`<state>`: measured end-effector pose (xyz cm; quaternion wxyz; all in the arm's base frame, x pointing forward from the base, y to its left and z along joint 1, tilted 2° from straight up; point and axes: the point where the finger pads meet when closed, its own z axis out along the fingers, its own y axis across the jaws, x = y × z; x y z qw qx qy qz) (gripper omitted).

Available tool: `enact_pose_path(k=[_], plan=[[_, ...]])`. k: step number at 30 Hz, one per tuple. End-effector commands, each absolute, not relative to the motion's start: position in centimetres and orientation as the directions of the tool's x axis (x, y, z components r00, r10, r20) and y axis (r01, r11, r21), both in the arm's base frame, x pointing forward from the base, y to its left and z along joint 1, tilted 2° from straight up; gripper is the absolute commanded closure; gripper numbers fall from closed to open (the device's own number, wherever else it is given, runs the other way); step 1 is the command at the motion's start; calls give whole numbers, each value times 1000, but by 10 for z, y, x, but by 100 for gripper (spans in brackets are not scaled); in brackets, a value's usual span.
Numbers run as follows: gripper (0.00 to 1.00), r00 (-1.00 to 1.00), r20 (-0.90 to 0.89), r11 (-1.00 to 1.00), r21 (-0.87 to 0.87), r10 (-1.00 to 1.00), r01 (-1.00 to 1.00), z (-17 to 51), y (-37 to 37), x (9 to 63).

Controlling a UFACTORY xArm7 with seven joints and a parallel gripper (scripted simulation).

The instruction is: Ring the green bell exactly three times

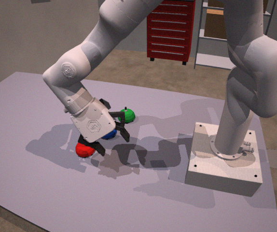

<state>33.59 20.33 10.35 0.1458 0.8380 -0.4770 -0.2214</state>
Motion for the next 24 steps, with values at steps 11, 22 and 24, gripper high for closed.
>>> enact_pose_path(k=[11,22,24], plan=[[0,-59,-56,54,97,-997,-994,81,29,441],[0,-257,-20,257,-35,-966,-966,81,-106,462],[0,-257,-20,257,-35,-966,-966,81,-106,462]])
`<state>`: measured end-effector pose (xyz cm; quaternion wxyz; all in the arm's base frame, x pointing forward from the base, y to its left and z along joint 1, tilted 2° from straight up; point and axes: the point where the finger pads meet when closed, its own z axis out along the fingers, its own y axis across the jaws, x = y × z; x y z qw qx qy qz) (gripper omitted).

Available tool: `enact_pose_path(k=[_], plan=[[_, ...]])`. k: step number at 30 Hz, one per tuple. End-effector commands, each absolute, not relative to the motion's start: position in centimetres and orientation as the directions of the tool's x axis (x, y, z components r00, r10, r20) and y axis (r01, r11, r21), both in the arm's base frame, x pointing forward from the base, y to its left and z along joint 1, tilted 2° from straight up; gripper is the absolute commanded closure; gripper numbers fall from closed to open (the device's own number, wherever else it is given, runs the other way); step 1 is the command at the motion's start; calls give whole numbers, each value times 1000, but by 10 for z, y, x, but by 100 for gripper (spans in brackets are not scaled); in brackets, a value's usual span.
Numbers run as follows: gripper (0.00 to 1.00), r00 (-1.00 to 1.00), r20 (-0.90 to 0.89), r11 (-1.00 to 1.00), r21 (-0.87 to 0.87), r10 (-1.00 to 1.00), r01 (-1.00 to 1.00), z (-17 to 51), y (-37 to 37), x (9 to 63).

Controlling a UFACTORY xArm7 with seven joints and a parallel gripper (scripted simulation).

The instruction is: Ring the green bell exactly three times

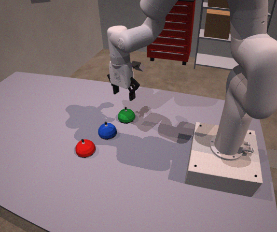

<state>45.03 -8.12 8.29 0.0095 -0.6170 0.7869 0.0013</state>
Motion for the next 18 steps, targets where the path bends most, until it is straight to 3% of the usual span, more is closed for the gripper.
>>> enact_pose_path(k=[1,12,13,18], plan=[[0,-257,-20,257,-35,-966,-966,81,-106,462],[0,-257,-20,257,-35,-966,-966,81,-106,462],[100,-257,-20,257,-35,-966,-966,81,-106,462],[100,-257,-20,257,-35,-966,-966,81,-106,462]])
